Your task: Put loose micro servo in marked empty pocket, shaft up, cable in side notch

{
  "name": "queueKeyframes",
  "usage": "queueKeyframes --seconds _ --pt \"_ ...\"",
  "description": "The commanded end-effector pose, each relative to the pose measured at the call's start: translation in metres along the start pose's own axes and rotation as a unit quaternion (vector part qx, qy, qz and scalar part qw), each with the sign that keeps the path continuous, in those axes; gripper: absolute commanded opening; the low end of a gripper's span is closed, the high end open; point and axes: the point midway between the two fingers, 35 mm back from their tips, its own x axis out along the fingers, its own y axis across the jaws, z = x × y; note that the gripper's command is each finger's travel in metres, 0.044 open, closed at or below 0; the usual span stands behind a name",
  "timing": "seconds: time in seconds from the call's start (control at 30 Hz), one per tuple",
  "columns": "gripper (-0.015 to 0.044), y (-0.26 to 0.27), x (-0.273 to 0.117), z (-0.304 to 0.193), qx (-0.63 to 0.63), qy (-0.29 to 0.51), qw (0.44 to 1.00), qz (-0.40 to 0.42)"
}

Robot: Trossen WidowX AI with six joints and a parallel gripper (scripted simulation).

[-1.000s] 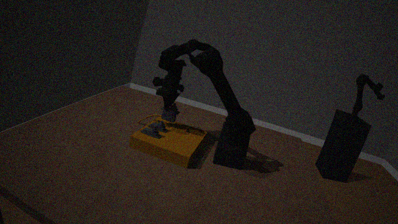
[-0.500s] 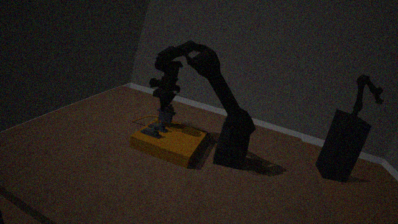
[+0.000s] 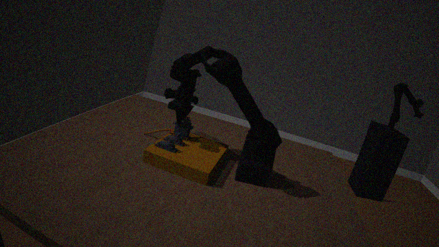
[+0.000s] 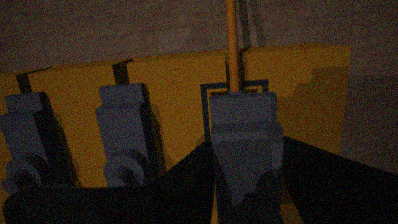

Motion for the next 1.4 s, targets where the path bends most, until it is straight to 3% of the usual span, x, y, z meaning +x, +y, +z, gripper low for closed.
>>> queueKeyframes --seconds 0.0,1.33,1.37 --pt "0.0000 -0.001 -0.002 0.000 0.003 -0.004 1.000 0.000" --pt "0.0000 0.000 0.048 0.001 0.003 -0.004 1.000 0.002" --pt "0.0026 0.000 0.047 0.000 0.003 -0.004 1.000 0.002"
